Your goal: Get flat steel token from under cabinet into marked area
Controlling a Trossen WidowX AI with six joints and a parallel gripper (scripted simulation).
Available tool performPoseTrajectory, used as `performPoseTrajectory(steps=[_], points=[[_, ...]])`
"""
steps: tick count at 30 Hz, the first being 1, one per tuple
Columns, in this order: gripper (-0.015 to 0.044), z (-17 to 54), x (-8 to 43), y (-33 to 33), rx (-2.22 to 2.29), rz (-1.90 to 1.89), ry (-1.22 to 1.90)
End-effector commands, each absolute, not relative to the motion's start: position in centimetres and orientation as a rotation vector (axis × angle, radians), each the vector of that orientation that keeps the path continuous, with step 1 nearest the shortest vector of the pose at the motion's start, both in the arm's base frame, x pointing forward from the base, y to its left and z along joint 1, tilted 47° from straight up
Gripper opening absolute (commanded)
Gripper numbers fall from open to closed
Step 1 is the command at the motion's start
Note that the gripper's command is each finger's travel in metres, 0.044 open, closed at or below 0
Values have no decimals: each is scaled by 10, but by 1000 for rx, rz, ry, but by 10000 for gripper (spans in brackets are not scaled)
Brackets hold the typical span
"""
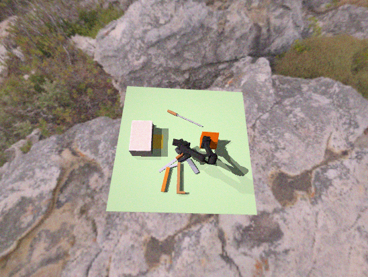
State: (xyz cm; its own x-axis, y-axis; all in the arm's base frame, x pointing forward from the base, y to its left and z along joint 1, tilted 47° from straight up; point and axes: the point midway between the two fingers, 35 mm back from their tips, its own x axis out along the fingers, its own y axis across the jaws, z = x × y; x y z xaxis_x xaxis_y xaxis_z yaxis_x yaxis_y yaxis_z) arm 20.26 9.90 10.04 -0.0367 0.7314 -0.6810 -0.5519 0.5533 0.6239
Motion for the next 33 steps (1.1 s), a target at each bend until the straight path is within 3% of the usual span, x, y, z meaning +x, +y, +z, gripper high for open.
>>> performPoseTrajectory(steps=[1,33], points=[[270,100,203,99,151,1065,1208],[270,100,203,99,130,1081,1193]])
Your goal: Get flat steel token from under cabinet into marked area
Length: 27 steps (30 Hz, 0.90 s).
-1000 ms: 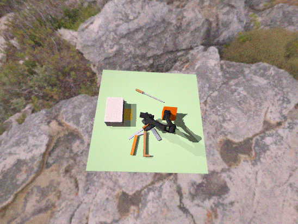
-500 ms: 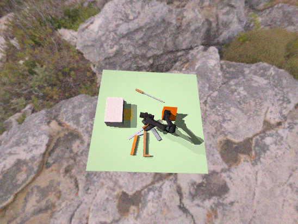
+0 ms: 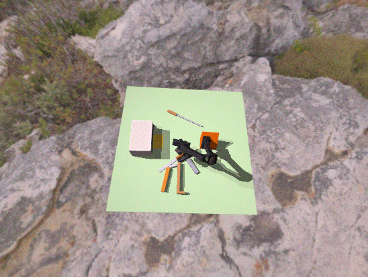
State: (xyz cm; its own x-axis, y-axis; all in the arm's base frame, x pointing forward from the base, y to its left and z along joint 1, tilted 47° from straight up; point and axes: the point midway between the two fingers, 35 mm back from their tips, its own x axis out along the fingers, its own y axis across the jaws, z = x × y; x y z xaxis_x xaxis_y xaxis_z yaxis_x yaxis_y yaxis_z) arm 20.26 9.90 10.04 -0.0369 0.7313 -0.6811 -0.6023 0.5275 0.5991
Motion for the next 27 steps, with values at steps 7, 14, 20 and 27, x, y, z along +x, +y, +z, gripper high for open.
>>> performPoseTrajectory(steps=[7,14,20,27], points=[[270,100,203,99,130,1081,1193],[270,100,203,99,130,1081,1193],[270,100,203,99,130,1081,1193],[270,100,203,99,120,1088,1186]])
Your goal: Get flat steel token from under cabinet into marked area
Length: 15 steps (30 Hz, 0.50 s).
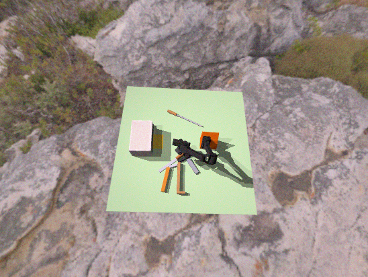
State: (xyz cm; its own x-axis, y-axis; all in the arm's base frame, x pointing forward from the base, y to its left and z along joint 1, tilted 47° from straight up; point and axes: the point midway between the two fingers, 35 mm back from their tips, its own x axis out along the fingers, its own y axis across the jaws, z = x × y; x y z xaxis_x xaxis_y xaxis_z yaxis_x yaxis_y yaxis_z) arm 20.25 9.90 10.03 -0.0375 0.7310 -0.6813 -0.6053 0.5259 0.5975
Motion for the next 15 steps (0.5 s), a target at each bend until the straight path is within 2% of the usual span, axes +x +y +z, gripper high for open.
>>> performPoseTrajectory(steps=[1,15], points=[[270,100,203,99,116,1092,1183],[270,83,201,117,48,1143,1132]])
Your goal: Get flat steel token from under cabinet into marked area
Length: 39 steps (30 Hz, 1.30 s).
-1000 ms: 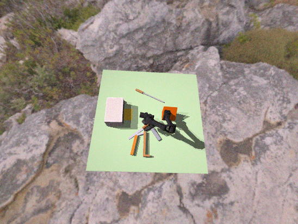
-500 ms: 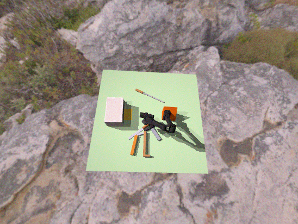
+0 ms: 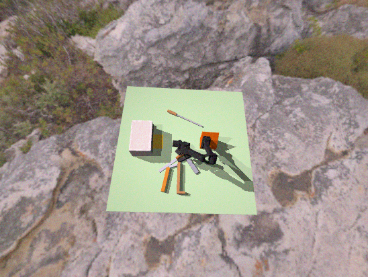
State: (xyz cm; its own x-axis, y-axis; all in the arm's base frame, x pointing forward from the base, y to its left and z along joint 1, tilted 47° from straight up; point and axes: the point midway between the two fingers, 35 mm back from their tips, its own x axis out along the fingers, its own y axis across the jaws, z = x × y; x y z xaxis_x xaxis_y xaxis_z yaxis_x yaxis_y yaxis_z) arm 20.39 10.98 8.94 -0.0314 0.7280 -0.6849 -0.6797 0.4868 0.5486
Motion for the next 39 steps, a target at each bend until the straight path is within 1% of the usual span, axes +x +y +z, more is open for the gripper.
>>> performPoseTrajectory(steps=[1,39], points=[[270,83,201,117,48,1143,1132],[270,50,199,154,50,1144,1131]])
